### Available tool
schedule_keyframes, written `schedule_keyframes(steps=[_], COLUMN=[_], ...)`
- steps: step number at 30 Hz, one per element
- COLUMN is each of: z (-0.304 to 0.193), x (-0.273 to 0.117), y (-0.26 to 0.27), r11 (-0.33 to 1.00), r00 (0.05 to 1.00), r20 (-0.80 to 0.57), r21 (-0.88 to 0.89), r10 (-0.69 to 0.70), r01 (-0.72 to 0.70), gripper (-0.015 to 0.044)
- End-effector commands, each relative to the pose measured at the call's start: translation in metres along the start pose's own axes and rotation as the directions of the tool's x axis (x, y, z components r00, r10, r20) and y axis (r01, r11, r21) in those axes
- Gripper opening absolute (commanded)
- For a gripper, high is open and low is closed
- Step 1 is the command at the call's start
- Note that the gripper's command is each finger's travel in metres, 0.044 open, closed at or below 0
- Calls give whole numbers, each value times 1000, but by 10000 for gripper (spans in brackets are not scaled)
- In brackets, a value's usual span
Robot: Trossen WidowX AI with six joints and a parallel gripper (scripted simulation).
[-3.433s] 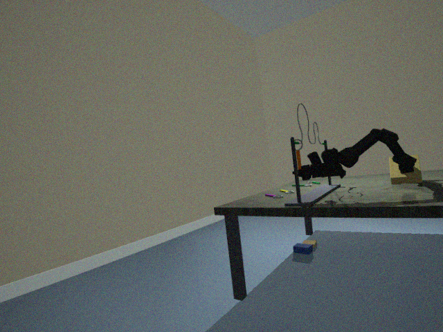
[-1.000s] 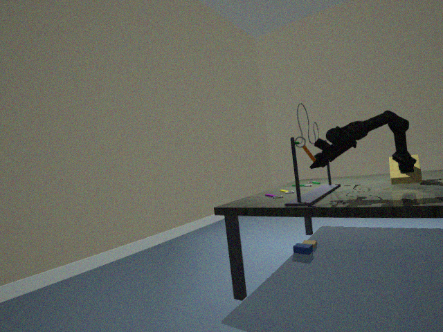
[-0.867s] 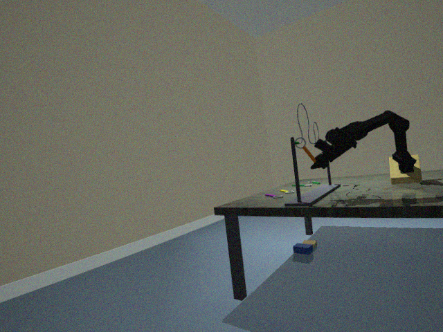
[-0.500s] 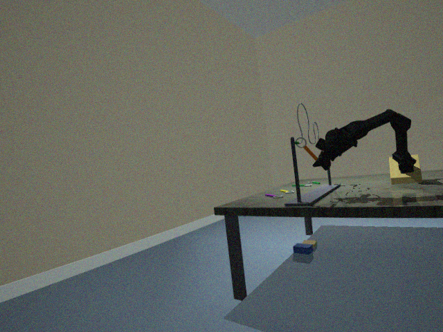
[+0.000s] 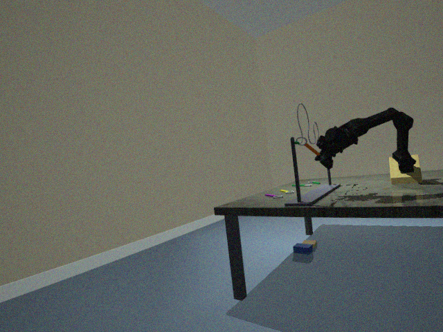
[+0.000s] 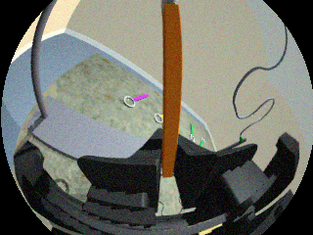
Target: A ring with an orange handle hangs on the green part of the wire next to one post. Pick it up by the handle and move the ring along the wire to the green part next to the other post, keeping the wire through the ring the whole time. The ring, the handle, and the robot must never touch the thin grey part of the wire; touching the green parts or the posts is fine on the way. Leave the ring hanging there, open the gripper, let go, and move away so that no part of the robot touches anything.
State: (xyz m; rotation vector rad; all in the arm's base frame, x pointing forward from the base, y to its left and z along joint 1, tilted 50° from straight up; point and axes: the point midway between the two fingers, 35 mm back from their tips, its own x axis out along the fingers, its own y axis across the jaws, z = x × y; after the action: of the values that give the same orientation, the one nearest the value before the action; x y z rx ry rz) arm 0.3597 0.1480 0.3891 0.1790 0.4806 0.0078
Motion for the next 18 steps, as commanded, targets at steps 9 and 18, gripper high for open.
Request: schedule_keyframes(steps=[9, 18], z=[3, 14], x=[-2, -8], y=[-43, -73], r11=[958, 868], r00=[989, 968], r20=[17, 56], r21=[-250, -432], r10=[-144, -245], r01=[144, 244], gripper=[-150, -150])
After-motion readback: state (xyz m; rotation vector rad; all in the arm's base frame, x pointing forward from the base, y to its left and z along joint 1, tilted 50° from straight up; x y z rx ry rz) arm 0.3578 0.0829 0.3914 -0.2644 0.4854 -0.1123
